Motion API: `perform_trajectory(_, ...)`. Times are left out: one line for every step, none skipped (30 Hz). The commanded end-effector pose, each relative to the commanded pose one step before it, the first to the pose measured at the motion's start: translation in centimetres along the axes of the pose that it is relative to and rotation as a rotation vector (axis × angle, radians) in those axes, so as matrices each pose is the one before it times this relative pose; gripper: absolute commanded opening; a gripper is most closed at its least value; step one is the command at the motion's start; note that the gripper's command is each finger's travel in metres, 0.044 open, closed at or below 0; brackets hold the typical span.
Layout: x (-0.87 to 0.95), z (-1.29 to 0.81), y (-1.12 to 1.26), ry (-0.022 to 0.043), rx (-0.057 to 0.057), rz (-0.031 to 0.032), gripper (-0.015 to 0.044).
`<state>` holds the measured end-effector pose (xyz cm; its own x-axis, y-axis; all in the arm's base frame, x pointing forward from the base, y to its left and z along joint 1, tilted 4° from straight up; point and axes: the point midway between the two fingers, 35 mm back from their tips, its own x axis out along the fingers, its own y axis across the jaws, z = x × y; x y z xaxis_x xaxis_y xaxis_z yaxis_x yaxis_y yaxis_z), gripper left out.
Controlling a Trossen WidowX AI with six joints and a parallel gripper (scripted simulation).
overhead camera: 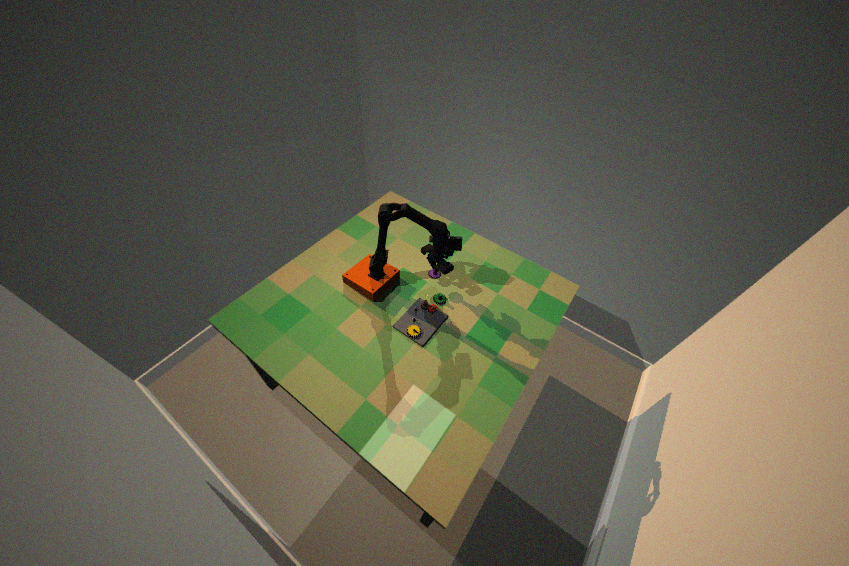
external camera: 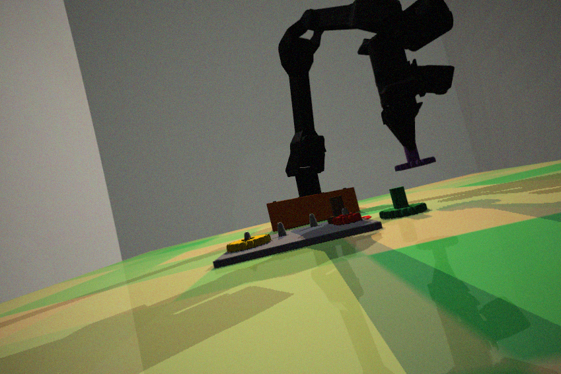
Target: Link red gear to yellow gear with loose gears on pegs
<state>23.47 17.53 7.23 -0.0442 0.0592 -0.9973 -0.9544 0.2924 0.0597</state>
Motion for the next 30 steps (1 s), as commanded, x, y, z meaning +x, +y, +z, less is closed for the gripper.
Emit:
perform_trajectory(-0.971,0.146,-0.068,-0.00521,-0.0059,-0.00206,0.0000)
perform_trajectory(-0.246,0.004,0.000,0.00000,0.0000,-0.00001,0.0000)
perform_trajectory(-0.246,0.003,0.002,0.00000,0.0000,-0.00001,0.0000)
perform_trajectory(-0.247,0.001,0.003,0.00001,0.0000,-0.00001,0.0000)
perform_trajectory(-0.247,-0.001,0.005,0.00001,0.0000,-0.00001,0.0000)
perform_trajectory(-0.247,-0.003,0.006,0.00001,0.0000,-0.00001,0.0000)
perform_trajectory(-0.248,-0.005,0.008,0.00001,0.0000,-0.00001,0.0000)
perform_trajectory(-0.248,-0.007,0.009,0.00001,0.0000,-0.00001,0.0000)
perform_trajectory(-0.248,-0.008,0.011,0.00001,0.0000,0.00000,0.0000)
perform_trajectory(-0.249,-0.010,0.012,0.00001,0.0000,0.00000,0.0000)
perform_trajectory(-0.249,-0.012,0.014,0.00002,0.0000,0.00000,0.0000)
perform_trajectory(-0.249,-0.014,0.016,0.00002,0.0000,0.00000,0.0000)
perform_trajectory(-0.249,-0.016,0.017,0.00002,0.0000,0.00000,0.0000)
perform_trajectory(-0.249,-0.018,0.019,0.00002,0.0000,0.00000,0.0000)
perform_trajectory(-0.250,-0.020,0.020,0.00002,0.0000,0.00000,0.0000)
perform_trajectory(-0.250,-0.021,0.022,0.00002,0.0000,0.00000,0.0000)
perform_trajectory(-0.250,-0.023,0.023,0.00002,0.0000,0.00001,0.0000)
perform_trajectory(-0.250,-0.025,0.025,0.00003,0.0000,0.00001,0.0000)
perform_trajectory(-0.250,-0.027,0.026,0.00003,0.0000,0.00001,0.0000)
perform_trajectory(-0.250,-0.029,0.028,0.00003,0.0000,0.00001,0.0000)
perform_trajectory(-0.250,-0.031,0.030,0.00003,0.0000,0.00001,0.0000)
perform_trajectory(-0.250,-0.033,0.031,0.00003,0.0000,0.00001,0.0000)
perform_trajectory(-0.250,-0.034,0.033,0.00003,0.0000,0.00001,0.0000)
perform_trajectory(-0.250,-0.036,0.034,0.00004,0.0000,0.00001,0.0000)
perform_trajectory(-0.250,-0.038,0.036,0.00004,0.0000,0.00002,0.0000)
perform_trajectory(-0.250,-0.040,0.037,0.00004,0.0000,0.00002,0.0000)
perform_trajectory(-0.249,-0.042,0.039,0.00004,0.0000,0.00002,0.0000)
perform_trajectory(-0.207,-0.036,0.034,0.00003,0.0000,0.00002,0.0000)
perform_trajectory(-0.124,-0.022,0.021,0.00002,0.0000,0.00001,0.0000)
perform_trajectory(-0.041,-0.008,0.007,0.00001,0.0000,0.00000,0.0000)
